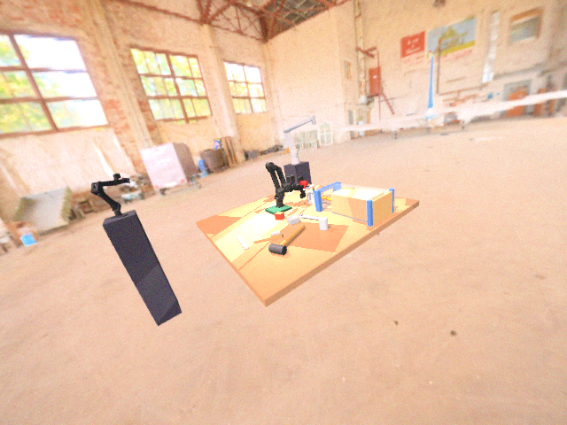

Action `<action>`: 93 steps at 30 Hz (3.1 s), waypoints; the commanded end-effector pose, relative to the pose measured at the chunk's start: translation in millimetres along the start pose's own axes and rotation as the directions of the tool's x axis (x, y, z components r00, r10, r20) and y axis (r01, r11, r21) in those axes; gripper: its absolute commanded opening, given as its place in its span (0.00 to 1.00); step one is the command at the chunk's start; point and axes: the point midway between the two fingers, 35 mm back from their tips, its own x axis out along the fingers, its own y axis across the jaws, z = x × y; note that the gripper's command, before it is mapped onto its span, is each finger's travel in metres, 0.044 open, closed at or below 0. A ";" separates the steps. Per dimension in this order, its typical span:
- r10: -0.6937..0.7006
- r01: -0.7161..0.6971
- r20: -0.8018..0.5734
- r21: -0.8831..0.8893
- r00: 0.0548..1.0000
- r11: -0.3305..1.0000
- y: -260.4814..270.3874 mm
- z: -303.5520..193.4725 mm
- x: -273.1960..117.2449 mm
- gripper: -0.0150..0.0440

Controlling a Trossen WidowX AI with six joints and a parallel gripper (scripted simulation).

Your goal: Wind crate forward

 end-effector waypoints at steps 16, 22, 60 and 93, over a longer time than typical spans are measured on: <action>-0.002 0.002 0.000 0.001 1.000 1.000 1.7 0.0 0.0 0.25; -0.002 0.002 0.000 0.001 1.000 1.000 3.6 -0.1 -0.1 0.25; -0.001 0.001 0.000 0.001 1.000 1.000 7.6 -0.2 -0.1 0.25; -0.001 0.001 0.000 0.000 1.000 1.000 11.5 -0.3 -0.1 0.25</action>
